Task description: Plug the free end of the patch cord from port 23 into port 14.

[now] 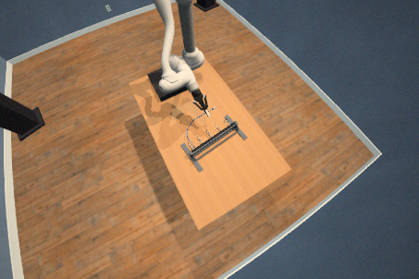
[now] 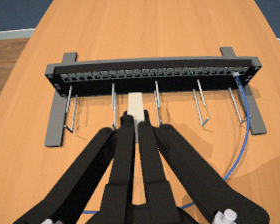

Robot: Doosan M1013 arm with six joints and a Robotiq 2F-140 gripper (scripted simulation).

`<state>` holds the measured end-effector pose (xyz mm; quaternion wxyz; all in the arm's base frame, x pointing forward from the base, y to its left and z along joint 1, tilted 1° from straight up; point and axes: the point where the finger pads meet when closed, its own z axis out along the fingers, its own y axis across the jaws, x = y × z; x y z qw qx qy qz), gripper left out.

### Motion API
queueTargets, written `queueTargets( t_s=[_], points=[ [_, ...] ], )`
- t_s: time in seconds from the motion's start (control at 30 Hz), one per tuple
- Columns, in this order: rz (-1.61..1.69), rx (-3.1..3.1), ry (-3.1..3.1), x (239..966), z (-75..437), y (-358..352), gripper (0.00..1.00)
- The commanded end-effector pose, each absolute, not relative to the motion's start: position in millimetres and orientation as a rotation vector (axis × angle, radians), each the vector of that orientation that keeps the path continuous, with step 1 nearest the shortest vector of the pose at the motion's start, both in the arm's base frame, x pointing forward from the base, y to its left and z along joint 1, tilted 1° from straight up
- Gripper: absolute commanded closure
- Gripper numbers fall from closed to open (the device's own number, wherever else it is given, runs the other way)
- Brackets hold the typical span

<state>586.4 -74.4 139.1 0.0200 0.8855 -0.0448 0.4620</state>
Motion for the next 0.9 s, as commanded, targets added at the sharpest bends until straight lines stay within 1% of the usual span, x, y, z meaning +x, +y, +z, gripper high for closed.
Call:
queueTargets(
  t_s=[0.0,0.4,0.87],
  points=[
    [1.434,2.752,-0.137,580.3,144.1,-73.8,1.0],
    [1.434,2.752,-0.137,579.4,144.2,-79.9,1.0],
    [1.434,2.752,-0.137,574.7,143.8,-129.3,1.0]
  ],
)
